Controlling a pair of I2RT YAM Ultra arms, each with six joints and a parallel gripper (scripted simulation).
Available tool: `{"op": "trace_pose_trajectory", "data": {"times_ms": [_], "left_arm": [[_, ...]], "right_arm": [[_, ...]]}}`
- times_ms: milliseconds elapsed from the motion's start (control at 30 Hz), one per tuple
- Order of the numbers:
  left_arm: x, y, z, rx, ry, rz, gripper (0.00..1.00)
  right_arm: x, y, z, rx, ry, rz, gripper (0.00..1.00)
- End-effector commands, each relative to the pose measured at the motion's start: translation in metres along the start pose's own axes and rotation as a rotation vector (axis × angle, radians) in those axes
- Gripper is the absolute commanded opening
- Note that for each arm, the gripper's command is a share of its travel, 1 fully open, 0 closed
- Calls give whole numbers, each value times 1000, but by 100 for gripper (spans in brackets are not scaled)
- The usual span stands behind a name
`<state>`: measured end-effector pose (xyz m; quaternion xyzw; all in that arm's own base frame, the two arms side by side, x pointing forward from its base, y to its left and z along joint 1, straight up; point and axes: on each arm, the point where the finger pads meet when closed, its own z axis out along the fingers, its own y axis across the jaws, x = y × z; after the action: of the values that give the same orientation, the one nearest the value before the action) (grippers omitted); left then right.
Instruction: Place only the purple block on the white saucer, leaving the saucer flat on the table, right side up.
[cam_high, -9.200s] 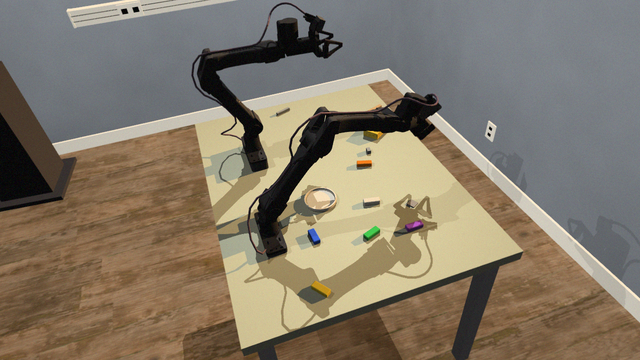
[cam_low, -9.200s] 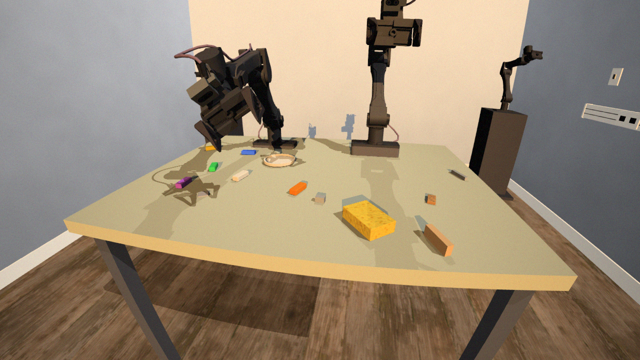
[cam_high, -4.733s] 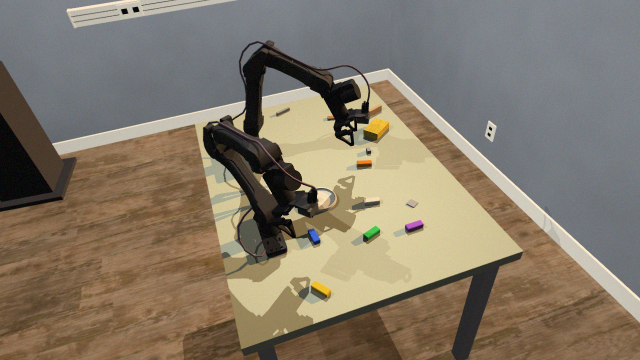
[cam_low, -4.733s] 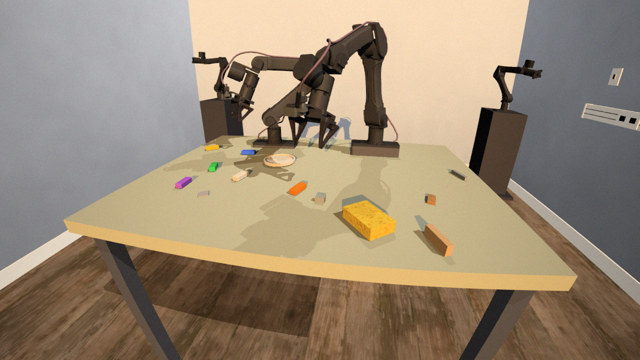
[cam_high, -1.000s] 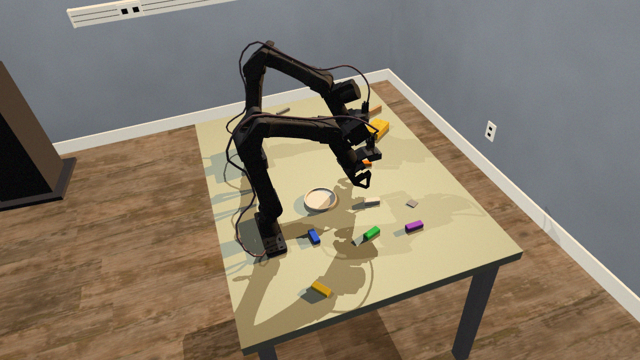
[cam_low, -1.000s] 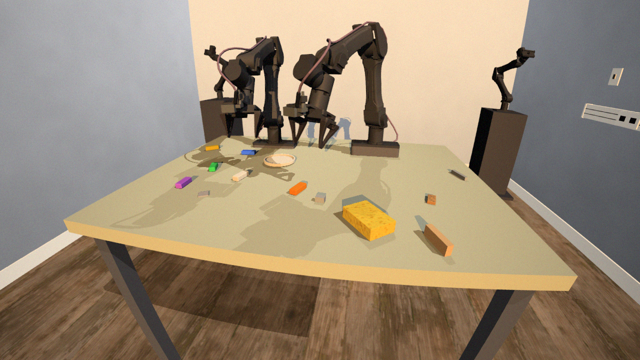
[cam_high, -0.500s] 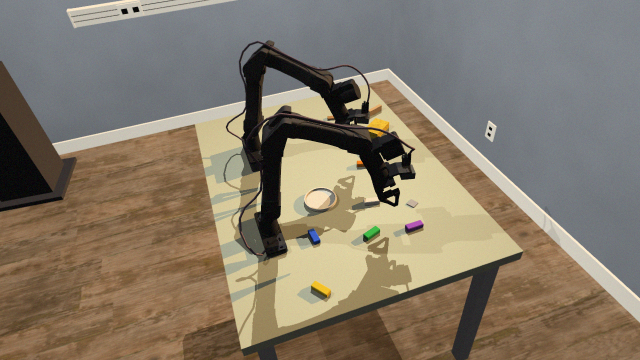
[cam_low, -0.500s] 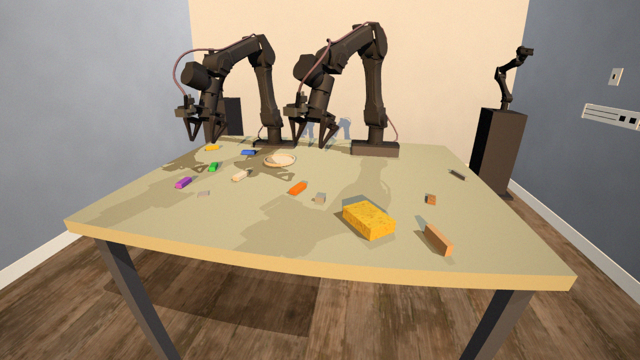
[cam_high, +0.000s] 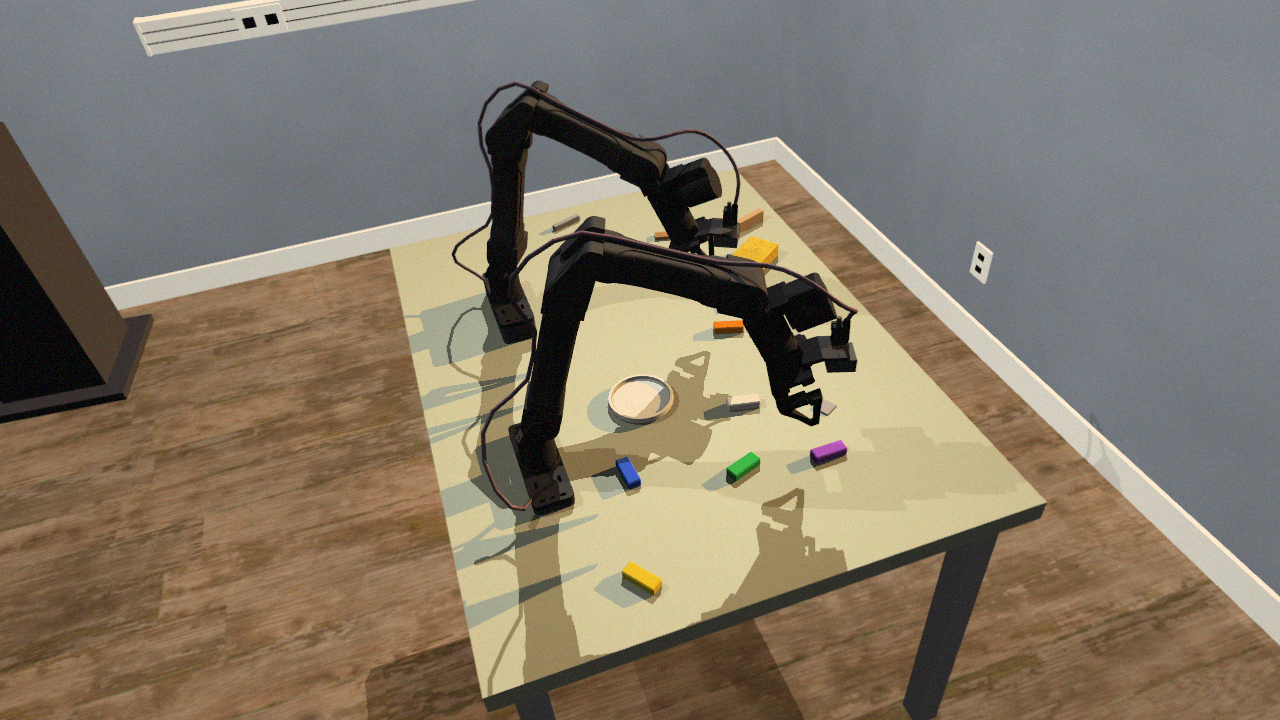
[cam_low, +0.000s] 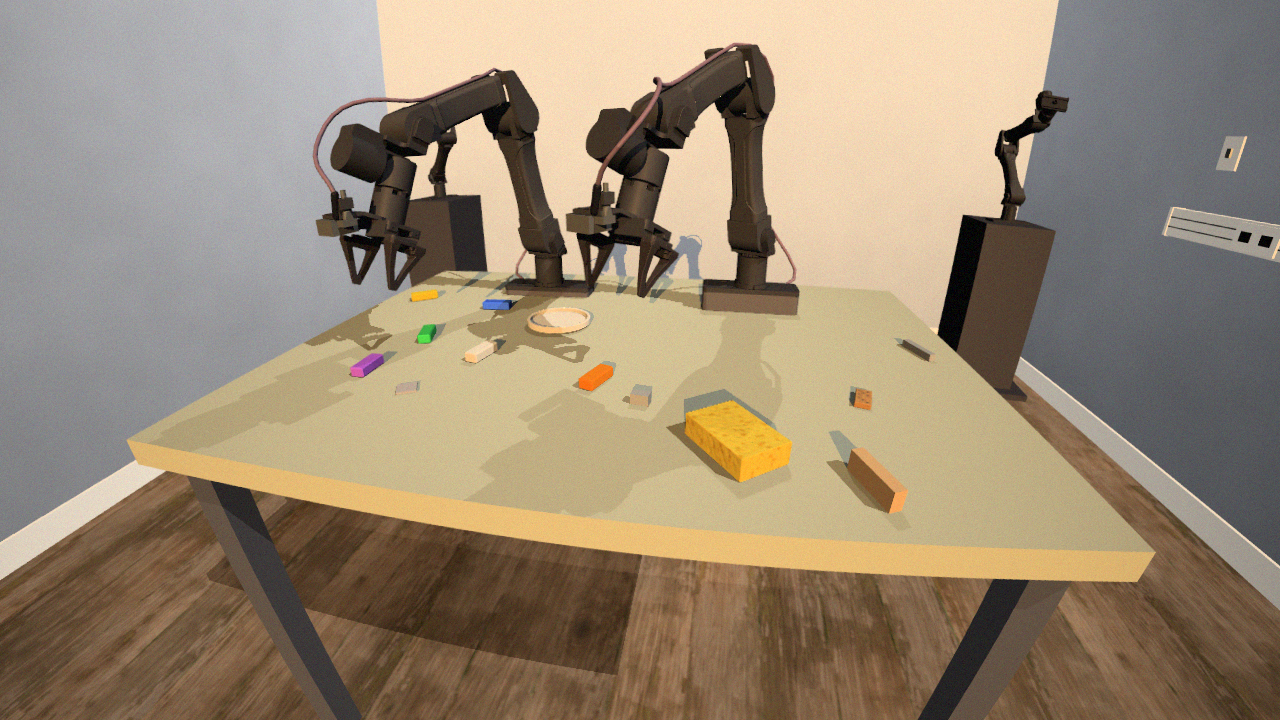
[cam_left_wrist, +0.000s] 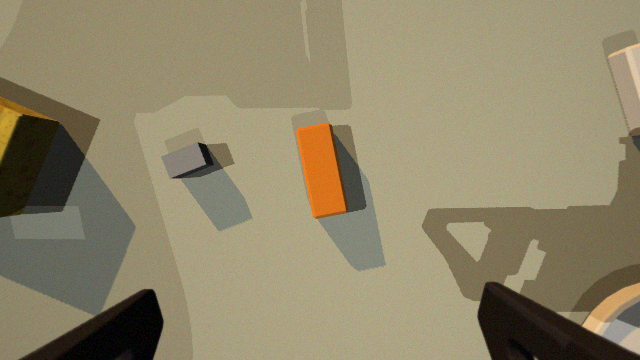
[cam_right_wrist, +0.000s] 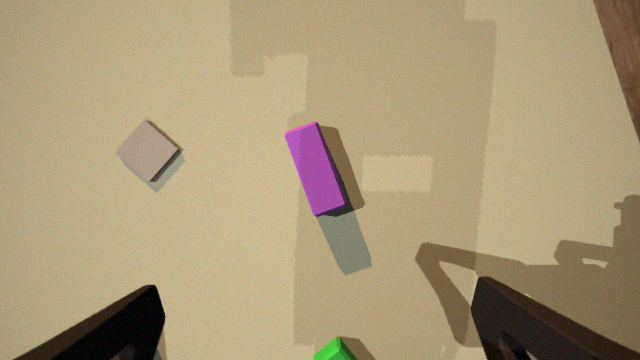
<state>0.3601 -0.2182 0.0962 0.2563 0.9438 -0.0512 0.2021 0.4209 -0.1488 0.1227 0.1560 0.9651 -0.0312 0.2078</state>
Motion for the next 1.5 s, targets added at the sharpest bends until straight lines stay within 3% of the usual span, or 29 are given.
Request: {"op": "trace_pose_trajectory", "data": {"times_ms": [0,233,333,400,467,667,900,967,1300,1467], "left_arm": [[-12,-1,-10,3,-31,-1,100],[-12,-1,-10,3,-31,-1,100],[-25,-11,-6,58,-81,22,100],[-25,-11,-6,58,-81,22,100],[-40,-18,-5,122,-144,39,100],[-79,-41,16,386,-366,151,100],[-98,-49,21,577,-573,290,100],[-98,-49,21,577,-573,290,100],[-89,-48,12,796,-883,572,100],[-74,-41,16,847,-945,635,100]], "right_arm": [[-12,2,-9,-2,-25,4,100],[-12,2,-9,-2,-28,4,100],[-8,4,-8,-2,-5,-27,66],[-8,4,-8,-2,-5,-27,66],[-4,4,-6,0,23,-45,47],[-7,3,17,-3,143,-133,47],[-9,2,41,-16,240,-206,47],[-9,2,41,-16,240,-206,47],[-3,2,77,-49,382,-311,47],[-2,3,93,-61,416,-339,47]]}}
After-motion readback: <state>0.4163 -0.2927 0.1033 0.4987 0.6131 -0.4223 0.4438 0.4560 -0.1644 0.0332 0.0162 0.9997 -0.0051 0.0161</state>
